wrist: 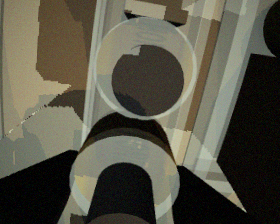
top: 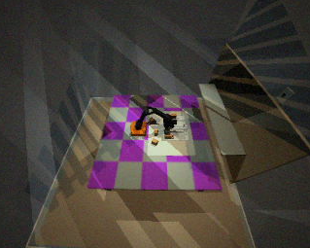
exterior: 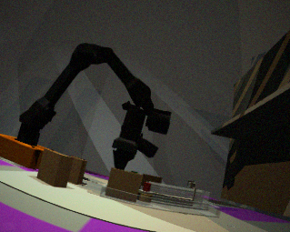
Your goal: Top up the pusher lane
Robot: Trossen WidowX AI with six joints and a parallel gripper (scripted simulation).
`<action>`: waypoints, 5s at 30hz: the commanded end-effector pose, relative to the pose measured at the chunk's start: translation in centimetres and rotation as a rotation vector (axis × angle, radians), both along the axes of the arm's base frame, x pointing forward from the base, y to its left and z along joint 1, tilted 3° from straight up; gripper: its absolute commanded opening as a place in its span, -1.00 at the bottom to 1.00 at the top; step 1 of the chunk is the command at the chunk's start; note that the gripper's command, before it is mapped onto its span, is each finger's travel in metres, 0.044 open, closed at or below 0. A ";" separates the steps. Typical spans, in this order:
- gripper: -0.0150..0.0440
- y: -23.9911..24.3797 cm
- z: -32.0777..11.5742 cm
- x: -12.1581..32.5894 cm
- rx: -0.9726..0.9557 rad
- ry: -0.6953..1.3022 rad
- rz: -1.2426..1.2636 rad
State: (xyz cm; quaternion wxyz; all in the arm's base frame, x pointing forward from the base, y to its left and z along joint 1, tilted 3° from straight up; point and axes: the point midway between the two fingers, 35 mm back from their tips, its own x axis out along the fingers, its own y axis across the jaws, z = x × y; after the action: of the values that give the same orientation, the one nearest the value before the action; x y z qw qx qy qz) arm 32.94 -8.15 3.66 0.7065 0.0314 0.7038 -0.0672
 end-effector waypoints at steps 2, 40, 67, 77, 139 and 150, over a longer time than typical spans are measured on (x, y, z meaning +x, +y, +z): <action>-0.49 -0.2 0.3 1.0 -0.008 -0.034 -0.003; -0.49 -0.3 0.2 1.4 -0.008 -0.034 -0.003; -0.49 -0.3 -0.8 1.4 -0.008 -0.034 -0.003; -0.49 -0.3 -1.1 1.3 -0.008 -0.034 -0.003; -0.49 -0.3 -2.2 0.5 -0.008 -0.033 -0.003; -0.49 -0.2 -2.2 0.4 -0.008 -0.033 -0.003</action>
State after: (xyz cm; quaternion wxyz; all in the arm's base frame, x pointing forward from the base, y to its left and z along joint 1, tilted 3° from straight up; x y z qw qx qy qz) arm 33.09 -8.32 1.43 0.7137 0.0319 0.6962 -0.0700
